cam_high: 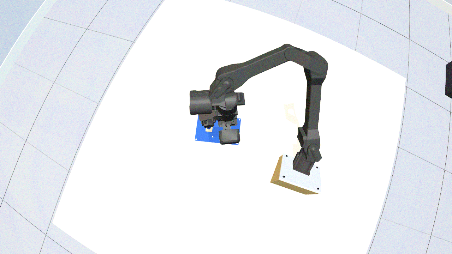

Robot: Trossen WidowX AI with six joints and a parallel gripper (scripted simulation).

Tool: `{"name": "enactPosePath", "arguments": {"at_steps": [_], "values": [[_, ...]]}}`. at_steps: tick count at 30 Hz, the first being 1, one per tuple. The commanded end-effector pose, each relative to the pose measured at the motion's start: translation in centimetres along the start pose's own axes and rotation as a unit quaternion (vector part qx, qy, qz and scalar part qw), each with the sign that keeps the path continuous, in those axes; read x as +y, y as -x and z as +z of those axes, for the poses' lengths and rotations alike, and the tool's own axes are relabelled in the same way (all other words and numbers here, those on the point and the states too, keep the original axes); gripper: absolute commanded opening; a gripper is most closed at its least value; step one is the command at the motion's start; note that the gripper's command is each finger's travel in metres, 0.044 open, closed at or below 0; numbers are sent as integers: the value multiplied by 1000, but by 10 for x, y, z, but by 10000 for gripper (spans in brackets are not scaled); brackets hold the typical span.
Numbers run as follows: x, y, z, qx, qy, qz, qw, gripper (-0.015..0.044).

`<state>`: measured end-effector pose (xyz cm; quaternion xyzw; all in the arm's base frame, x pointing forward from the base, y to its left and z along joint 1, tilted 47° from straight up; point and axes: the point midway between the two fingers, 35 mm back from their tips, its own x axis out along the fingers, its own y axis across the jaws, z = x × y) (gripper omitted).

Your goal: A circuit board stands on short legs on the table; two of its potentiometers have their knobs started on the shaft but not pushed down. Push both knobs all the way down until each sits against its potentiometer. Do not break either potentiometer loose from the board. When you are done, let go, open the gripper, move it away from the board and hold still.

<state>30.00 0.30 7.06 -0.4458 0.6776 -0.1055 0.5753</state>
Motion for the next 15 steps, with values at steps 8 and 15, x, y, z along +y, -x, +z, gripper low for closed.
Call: {"name": "enactPosePath", "arguments": {"at_steps": [8,15], "values": [[-1,-18,-2,4,2,-1,1000,0],[-1,-17,-2,4,2,-1,1000,0]]}}
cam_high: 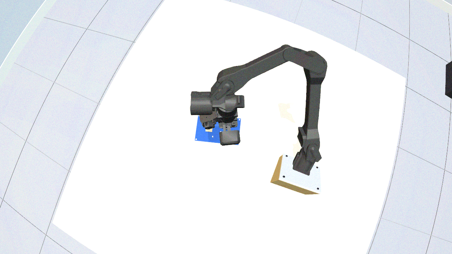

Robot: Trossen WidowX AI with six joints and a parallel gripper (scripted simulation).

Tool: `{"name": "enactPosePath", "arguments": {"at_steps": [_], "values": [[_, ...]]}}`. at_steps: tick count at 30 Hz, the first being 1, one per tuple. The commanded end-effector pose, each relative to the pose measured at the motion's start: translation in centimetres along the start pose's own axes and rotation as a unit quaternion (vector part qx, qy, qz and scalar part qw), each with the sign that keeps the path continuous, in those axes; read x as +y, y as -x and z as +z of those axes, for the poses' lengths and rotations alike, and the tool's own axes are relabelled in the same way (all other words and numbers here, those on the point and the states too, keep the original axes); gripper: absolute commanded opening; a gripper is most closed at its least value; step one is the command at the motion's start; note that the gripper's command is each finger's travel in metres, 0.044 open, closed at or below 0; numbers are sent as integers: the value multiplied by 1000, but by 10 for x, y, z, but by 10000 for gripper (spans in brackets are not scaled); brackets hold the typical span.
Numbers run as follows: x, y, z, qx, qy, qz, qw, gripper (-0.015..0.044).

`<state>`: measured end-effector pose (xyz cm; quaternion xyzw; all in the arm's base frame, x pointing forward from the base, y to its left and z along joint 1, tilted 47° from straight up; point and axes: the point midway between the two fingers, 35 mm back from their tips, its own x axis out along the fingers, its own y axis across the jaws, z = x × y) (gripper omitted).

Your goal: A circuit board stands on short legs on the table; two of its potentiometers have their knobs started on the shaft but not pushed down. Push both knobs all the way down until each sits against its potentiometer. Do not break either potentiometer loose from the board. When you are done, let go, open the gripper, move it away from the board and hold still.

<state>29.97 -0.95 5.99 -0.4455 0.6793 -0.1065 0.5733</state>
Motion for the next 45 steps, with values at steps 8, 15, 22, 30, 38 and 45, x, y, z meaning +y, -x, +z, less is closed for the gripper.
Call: {"name": "enactPosePath", "arguments": {"at_steps": [8,15,22,30,38,45], "values": [[-1,-2,-1,1,2,-1,1000,0],[-1,-4,-1,1,2,-1,1000,0],[-1,-6,-1,1,2,-1,1000,0],[-1,-7,-1,1,2,-2,1000,0],[-1,-6,-1,1,2,-1,1000,0],[-1,-6,-1,1,2,-1,1000,0]]}}
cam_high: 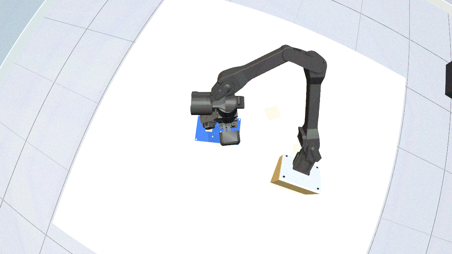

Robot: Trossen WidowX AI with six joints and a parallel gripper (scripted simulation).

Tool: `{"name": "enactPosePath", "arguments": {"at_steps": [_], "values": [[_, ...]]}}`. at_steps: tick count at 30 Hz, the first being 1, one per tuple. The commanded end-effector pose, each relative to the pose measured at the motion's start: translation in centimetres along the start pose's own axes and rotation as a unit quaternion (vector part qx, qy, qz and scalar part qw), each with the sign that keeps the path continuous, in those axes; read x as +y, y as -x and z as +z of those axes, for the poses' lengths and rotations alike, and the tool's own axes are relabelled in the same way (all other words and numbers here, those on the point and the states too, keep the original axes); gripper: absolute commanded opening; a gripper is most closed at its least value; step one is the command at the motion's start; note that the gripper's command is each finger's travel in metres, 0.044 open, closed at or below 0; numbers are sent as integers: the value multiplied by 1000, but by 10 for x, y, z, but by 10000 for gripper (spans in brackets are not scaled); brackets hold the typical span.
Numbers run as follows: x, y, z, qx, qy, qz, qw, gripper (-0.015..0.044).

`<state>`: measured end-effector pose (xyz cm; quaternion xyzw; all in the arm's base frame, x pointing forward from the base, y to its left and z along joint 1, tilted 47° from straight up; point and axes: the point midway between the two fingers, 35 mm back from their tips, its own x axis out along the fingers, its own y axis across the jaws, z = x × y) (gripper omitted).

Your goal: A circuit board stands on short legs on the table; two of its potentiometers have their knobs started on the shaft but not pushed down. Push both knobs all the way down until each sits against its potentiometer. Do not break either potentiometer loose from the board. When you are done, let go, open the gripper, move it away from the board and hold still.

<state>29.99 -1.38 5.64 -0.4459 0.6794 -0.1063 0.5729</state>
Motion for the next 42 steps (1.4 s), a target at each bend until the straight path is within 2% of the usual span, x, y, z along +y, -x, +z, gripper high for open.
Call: {"name": "enactPosePath", "arguments": {"at_steps": [1,42], "values": [[0,-2,0,1,1,-1,1000,0],[-1,-11,0,1,1,-2,1000,0]]}}
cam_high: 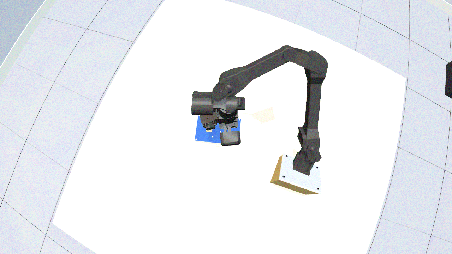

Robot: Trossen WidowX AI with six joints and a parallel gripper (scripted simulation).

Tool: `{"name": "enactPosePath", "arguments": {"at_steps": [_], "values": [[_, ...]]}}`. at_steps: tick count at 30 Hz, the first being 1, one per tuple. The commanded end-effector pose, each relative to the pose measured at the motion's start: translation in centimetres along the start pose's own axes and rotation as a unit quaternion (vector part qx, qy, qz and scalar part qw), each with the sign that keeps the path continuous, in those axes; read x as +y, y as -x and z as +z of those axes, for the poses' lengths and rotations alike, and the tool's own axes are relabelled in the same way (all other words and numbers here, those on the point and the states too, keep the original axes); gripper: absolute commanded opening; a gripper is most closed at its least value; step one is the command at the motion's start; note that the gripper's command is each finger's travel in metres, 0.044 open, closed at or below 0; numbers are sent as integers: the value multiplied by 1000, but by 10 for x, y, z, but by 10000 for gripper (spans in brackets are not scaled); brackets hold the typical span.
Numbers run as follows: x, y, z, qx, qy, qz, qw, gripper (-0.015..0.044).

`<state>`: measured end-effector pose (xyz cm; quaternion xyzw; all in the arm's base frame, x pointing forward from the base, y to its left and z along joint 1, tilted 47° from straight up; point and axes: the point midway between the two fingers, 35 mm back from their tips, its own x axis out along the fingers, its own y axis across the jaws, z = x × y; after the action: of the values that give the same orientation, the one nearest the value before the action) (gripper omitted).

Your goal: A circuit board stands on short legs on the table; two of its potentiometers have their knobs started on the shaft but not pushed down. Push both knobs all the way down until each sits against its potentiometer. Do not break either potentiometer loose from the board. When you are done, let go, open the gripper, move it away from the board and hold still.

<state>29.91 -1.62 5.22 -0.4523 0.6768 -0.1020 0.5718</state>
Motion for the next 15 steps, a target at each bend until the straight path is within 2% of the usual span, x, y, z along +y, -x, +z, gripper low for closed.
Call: {"name": "enactPosePath", "arguments": {"at_steps": [1,15], "values": [[-2,-7,0,5,-6,2,1000,0],[-2,-10,0,5,-6,2,1000,0]]}}
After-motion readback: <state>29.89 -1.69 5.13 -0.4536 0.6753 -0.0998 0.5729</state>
